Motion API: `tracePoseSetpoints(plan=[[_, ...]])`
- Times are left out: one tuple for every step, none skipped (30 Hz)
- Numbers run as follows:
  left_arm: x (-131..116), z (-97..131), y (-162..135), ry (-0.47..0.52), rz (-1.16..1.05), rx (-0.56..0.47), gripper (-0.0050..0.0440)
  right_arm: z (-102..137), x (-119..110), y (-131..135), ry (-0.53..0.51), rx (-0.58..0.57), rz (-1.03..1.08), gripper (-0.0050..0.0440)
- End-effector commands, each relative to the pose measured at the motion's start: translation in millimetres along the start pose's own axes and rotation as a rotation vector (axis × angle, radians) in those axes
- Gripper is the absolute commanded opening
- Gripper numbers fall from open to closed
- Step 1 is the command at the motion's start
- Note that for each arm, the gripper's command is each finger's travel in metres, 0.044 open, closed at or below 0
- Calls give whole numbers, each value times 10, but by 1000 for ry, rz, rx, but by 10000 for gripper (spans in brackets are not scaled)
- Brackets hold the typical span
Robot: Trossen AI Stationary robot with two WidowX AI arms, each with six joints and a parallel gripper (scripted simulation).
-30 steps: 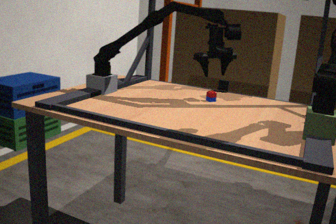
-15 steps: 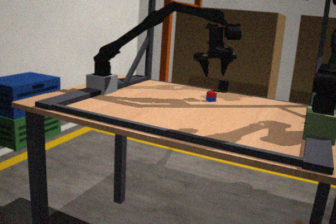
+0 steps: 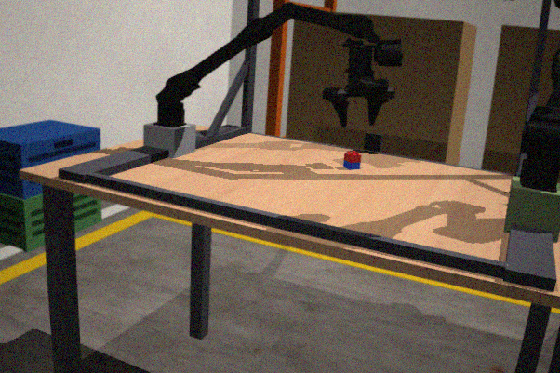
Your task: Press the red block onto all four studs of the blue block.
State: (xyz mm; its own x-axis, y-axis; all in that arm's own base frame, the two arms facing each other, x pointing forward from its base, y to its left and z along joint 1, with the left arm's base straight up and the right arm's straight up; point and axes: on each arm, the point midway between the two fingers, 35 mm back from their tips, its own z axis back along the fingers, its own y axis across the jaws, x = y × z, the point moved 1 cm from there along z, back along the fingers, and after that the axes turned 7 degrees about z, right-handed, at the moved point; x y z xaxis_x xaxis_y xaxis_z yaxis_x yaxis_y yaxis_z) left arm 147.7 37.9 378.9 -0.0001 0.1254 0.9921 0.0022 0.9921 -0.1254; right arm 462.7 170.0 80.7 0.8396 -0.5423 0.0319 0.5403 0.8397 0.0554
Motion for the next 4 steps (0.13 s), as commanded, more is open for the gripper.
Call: tracePoseSetpoints(plan=[[22,-1,14,0,-3,0,400,178,50,34,-31,38,1,400],[22,-1,14,0,-3,0,400,178,50,34,-31,38,1,400],[22,-1,14,0,-3,0,400,178,50,34,-31,38,1,400],[22,-1,14,0,-3,0,400,178,50,34,-31,38,1,400]])
